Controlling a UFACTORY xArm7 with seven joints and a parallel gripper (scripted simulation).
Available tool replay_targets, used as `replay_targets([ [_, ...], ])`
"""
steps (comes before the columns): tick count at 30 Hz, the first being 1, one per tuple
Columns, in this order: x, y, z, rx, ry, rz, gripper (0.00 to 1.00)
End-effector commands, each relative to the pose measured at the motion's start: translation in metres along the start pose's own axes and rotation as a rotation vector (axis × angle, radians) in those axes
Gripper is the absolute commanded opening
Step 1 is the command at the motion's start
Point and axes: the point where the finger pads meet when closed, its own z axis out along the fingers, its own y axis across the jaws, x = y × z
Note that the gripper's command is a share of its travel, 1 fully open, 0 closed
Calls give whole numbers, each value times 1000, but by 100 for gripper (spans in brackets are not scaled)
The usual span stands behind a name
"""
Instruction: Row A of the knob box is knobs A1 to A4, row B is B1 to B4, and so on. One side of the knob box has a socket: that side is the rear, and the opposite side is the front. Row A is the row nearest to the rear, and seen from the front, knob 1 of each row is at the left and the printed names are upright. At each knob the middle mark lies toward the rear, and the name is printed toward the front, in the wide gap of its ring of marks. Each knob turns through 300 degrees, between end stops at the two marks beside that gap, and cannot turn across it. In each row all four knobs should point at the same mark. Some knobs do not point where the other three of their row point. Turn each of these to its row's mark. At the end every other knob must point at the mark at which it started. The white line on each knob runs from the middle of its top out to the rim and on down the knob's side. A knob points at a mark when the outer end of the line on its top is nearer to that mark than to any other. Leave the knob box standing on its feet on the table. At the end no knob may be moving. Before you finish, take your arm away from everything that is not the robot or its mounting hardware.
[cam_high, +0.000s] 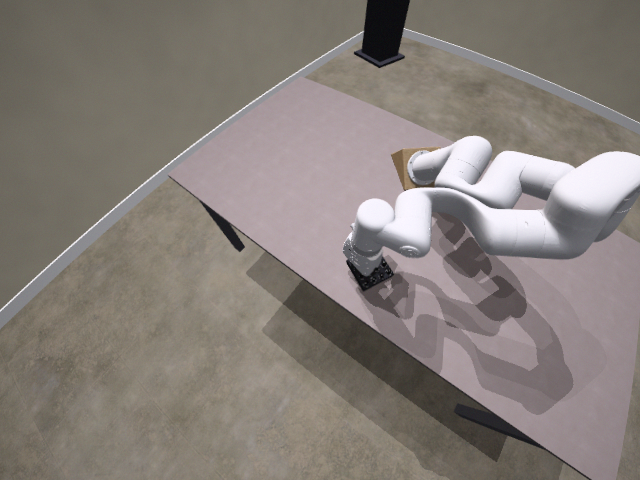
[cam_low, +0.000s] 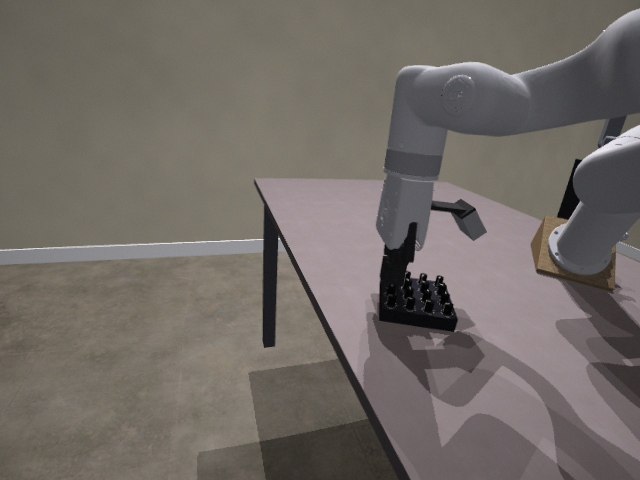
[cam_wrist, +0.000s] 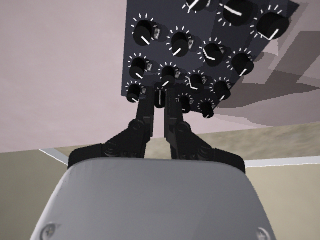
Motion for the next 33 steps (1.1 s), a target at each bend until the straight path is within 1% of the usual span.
replay_targets([
  [1,-1,0,-1,-1,-4,-80,8],
  [5,-1,0,-1,-1,-4,-169,8],
  [7,-1,0,-1,-1,-4,-169,8],
  [22,-1,0,-1,0,-4,-555,8],
  [24,-1,0,-1,0,-4,-555,8],
  [33,-1,0,-1,1,-4,-795,8],
])
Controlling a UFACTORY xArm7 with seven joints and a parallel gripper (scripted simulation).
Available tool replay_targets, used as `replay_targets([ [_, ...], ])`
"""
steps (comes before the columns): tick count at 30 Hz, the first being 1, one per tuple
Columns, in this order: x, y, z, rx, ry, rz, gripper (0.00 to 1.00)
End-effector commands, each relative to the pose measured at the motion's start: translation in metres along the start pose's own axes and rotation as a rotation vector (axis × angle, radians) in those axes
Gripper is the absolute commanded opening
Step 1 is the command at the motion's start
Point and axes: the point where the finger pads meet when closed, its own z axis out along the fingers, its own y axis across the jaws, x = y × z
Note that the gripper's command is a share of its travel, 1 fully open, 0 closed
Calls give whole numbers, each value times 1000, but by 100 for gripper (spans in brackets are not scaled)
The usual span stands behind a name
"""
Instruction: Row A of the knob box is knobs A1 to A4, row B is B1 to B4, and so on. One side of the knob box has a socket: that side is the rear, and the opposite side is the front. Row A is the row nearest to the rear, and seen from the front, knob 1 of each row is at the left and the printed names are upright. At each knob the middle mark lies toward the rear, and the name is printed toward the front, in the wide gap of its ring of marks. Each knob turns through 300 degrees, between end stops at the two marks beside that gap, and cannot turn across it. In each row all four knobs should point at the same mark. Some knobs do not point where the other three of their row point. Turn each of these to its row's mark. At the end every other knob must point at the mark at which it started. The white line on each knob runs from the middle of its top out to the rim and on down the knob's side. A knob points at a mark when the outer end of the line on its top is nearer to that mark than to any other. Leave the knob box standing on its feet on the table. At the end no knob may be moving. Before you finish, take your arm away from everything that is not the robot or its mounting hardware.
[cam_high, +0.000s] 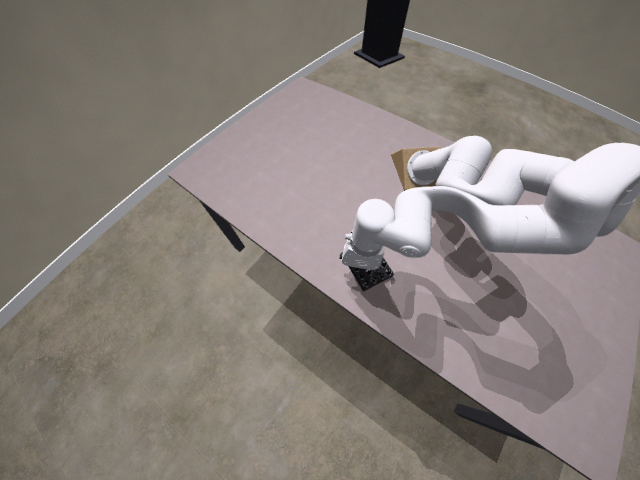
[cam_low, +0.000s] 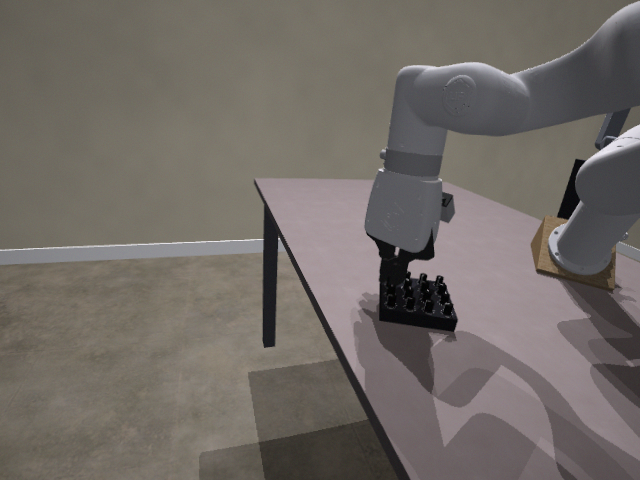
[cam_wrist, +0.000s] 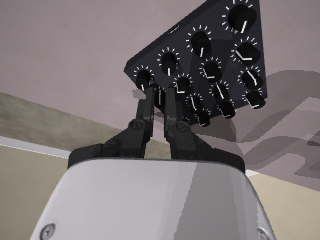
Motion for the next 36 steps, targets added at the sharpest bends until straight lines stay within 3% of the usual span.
replay_targets([
  [1,0,-1,-1,2,-6,-113,8],
  [22,-1,-1,-1,3,-5,-515,8],
  [36,-1,-1,-1,3,-5,-649,8],
])
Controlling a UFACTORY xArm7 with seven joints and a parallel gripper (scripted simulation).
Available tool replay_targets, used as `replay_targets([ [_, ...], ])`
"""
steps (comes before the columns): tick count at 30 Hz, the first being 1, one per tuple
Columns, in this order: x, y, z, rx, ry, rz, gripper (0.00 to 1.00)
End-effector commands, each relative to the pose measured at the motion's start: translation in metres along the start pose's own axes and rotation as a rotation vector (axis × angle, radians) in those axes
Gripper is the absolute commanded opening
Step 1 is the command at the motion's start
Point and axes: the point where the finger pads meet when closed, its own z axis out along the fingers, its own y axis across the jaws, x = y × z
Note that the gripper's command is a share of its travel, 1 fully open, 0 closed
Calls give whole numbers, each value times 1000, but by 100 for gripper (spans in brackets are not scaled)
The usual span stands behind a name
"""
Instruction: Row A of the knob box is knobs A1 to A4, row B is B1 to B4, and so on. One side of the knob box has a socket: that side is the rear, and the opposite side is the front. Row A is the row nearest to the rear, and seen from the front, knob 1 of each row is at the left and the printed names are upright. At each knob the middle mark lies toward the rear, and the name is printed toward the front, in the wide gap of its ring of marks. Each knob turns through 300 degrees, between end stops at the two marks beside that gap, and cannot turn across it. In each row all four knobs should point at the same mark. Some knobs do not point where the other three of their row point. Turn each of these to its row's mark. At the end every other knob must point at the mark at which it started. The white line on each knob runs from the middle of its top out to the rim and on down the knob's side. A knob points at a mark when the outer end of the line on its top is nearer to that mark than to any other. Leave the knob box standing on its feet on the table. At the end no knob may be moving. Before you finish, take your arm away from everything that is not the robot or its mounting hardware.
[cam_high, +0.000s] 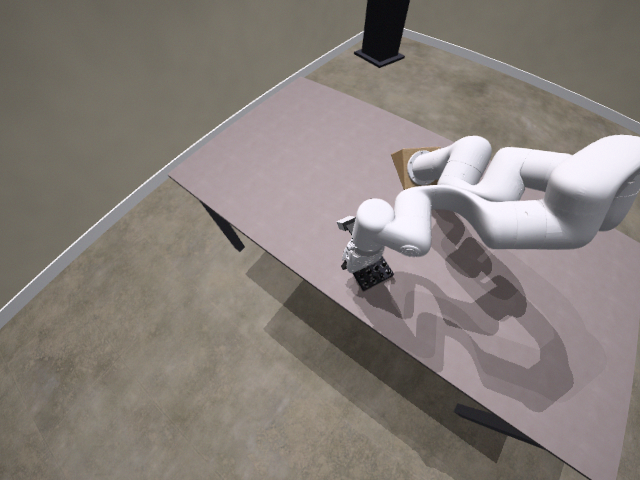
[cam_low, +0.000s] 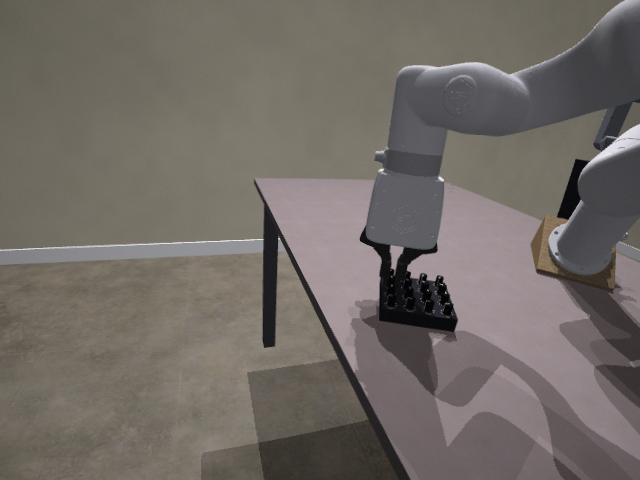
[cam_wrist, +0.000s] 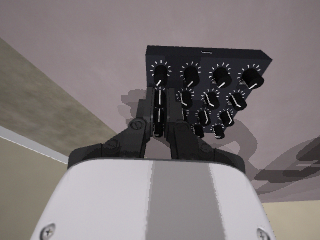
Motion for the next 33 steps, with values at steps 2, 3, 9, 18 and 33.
replay_targets([
  [2,0,-1,-1,3,-1,-36,8],
  [3,0,-1,-1,3,-1,-41,8],
  [9,0,-1,-1,3,-1,-56,8],
  [18,0,-1,-1,3,-1,-66,8],
  [33,0,-1,-1,3,-1,-66,19],
])
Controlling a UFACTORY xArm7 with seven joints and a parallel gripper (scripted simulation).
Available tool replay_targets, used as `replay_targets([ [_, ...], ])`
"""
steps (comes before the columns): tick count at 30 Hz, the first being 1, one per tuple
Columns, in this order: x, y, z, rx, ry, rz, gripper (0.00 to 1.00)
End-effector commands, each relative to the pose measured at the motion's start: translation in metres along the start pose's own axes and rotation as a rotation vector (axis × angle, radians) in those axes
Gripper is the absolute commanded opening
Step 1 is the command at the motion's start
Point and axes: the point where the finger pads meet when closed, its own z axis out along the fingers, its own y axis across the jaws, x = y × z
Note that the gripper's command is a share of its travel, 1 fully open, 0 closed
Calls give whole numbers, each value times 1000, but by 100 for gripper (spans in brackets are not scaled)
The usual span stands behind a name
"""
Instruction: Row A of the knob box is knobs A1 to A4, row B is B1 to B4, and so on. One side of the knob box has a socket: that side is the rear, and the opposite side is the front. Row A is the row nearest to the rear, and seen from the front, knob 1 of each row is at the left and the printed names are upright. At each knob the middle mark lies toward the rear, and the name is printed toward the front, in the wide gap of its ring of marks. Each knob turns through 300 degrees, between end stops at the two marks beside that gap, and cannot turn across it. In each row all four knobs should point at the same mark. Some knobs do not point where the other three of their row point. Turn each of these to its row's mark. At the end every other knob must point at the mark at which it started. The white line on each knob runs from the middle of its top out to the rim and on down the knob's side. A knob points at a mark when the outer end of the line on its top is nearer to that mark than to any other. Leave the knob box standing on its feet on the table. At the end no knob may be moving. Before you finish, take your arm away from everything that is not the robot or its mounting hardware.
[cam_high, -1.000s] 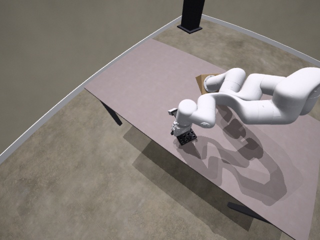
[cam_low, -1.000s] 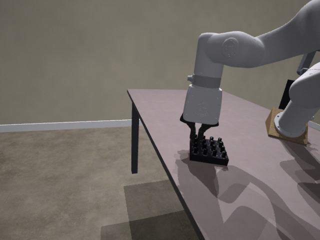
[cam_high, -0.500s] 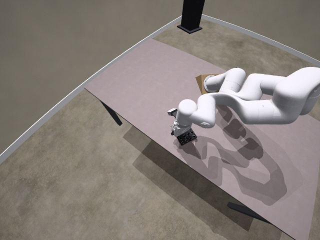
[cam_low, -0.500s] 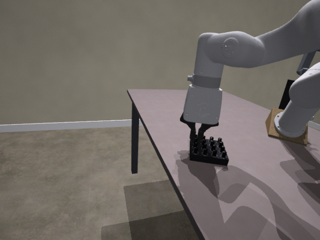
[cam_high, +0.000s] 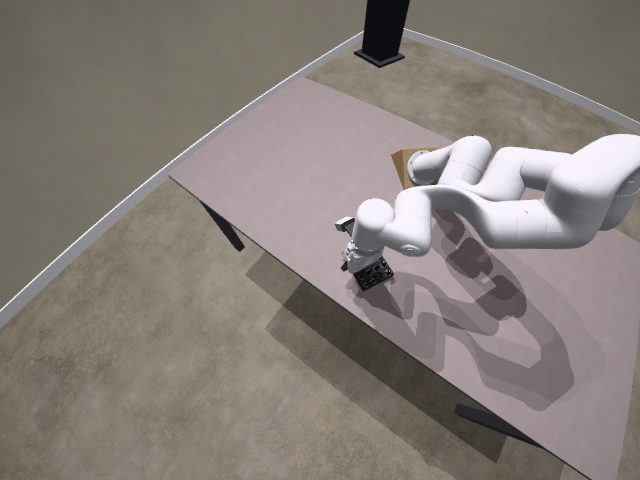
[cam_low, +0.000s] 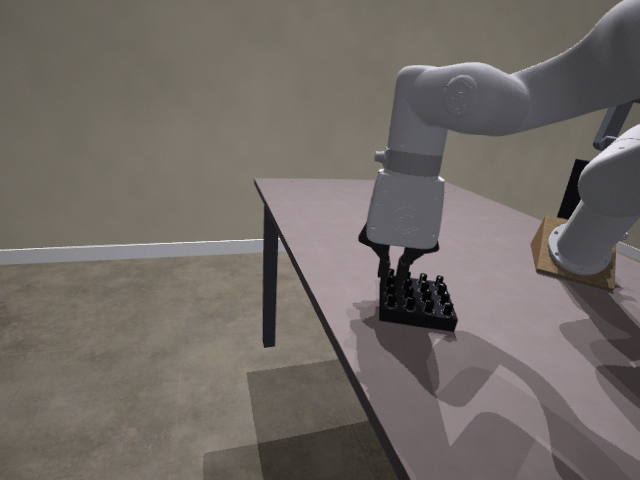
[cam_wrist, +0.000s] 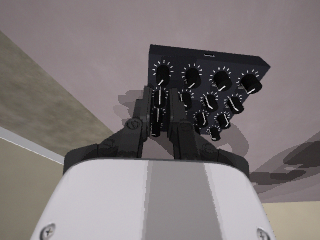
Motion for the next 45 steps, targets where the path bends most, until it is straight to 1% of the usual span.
replay_targets([
  [1,0,-1,-1,3,0,1,19],
  [24,0,-1,-3,3,0,1,19],
  [37,0,-1,-33,3,0,1,19],
  [45,0,-1,-37,3,0,1,19],
])
